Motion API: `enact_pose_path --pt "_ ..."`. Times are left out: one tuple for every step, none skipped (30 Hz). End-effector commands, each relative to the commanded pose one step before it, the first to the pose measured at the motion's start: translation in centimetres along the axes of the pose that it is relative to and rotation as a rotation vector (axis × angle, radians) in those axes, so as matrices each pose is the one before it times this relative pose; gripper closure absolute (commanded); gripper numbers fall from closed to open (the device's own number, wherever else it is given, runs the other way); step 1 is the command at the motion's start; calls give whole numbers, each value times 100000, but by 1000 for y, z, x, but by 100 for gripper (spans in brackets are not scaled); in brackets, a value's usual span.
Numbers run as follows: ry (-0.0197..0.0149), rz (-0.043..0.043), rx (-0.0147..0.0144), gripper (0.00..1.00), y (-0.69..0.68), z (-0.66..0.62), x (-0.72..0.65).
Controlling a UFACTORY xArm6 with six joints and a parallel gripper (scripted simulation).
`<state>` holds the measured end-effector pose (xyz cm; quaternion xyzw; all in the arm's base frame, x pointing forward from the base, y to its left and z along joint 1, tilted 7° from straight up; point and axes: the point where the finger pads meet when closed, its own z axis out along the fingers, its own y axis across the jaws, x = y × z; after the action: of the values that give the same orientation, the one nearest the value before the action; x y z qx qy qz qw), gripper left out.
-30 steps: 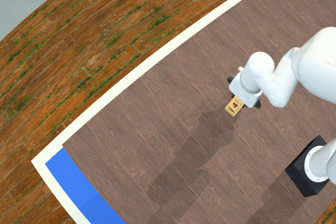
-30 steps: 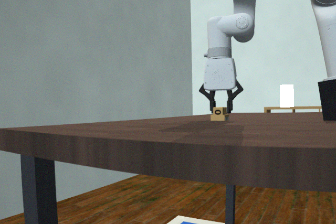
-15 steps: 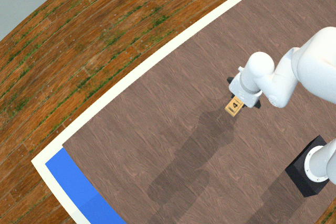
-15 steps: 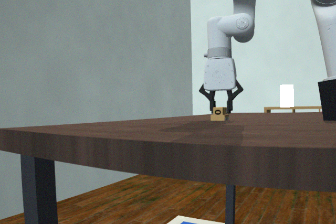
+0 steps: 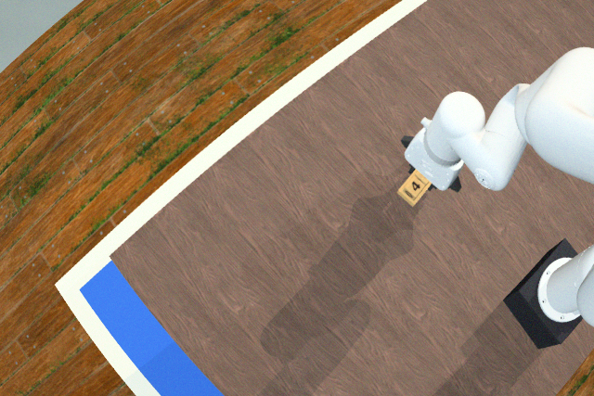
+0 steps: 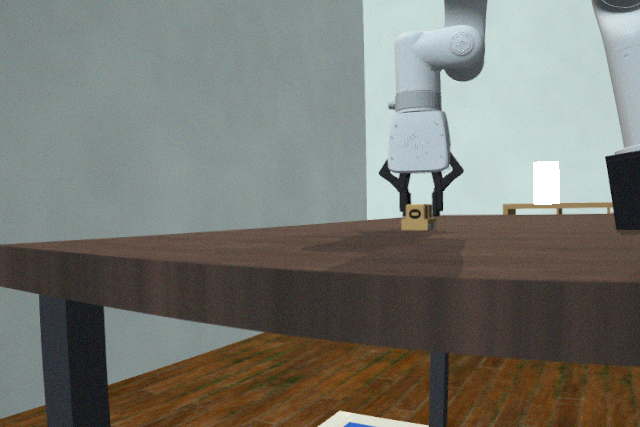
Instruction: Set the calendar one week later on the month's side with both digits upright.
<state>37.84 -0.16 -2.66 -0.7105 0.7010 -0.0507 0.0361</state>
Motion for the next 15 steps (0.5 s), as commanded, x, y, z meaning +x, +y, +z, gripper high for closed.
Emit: enact_pose_path --pt "2 0 305 53 -127 -73 2" --pt "0 0 0 53 0 0 0" --pt "0 0 0 53 0 0 0" --pt "0 0 0 53 0 0 0" --pt "0 0 0 53 0 0 0" --pt "0 0 0 73 0 0 0" --pt "0 0 0 73 0 0 0" --pt "0 0 0 73 0 0 0" --pt "0 0 0 73 0 0 0" --pt "0 0 0 73 0 0 0" --pt "0 0 0 73 0 0 0" --pt "0 0 0 73 0 0 0" --pt "0 0 0 73 0 0 0" --pt "0 0 0 73 0 0 0" --pt "0 0 0 73 0 0 0"
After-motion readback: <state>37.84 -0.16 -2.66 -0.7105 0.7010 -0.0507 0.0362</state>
